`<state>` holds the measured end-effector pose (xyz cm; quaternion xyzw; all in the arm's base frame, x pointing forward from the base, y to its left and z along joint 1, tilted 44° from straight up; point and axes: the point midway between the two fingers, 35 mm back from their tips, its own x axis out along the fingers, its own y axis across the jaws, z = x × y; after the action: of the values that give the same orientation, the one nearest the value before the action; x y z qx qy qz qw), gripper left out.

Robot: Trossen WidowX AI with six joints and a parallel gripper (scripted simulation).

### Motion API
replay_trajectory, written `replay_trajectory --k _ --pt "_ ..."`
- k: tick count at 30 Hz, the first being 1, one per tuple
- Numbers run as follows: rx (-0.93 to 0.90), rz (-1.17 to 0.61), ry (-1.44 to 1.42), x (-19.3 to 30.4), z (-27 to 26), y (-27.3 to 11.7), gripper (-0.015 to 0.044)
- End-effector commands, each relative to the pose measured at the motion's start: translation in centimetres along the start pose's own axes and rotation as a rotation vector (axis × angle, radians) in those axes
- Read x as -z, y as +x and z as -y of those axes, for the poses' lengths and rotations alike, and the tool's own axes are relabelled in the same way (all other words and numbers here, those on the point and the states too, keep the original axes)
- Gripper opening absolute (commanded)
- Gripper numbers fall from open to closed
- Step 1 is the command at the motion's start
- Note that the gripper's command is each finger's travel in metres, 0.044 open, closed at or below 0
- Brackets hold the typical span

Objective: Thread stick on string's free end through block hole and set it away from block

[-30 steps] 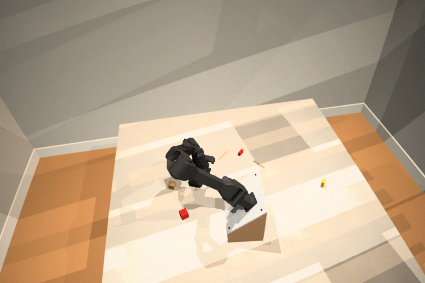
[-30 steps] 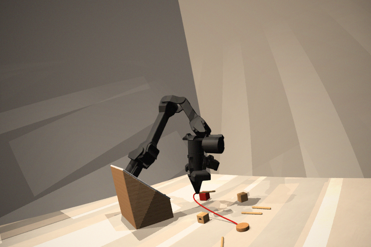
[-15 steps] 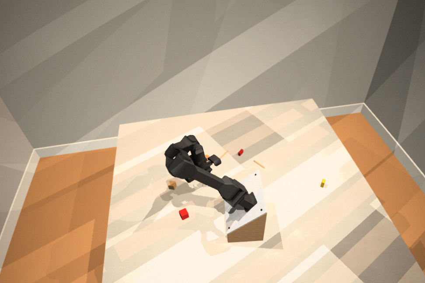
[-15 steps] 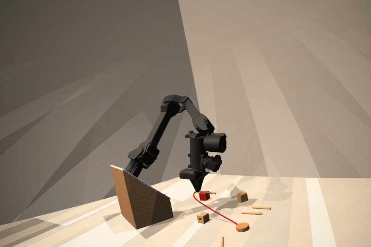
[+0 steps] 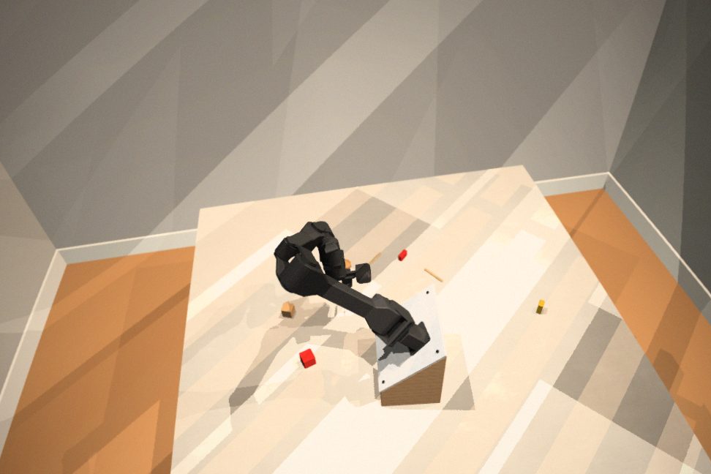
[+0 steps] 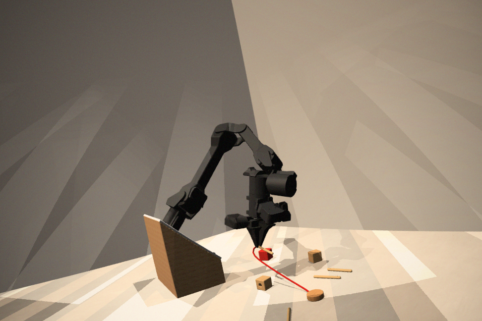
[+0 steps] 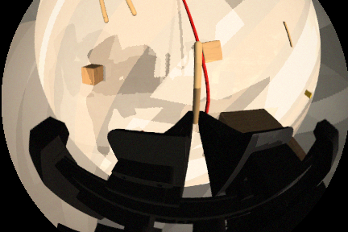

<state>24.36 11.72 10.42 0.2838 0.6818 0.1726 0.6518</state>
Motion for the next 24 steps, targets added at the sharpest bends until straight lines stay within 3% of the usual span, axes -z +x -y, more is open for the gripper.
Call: replay_trajectory --k 1,24 --pt "-0.003 -0.008 0.170 -0.4 -0.1 -0.3 0.0000" --pt "0.032 -0.045 1.065 -1.3 0.1 -1.8 0.0000"
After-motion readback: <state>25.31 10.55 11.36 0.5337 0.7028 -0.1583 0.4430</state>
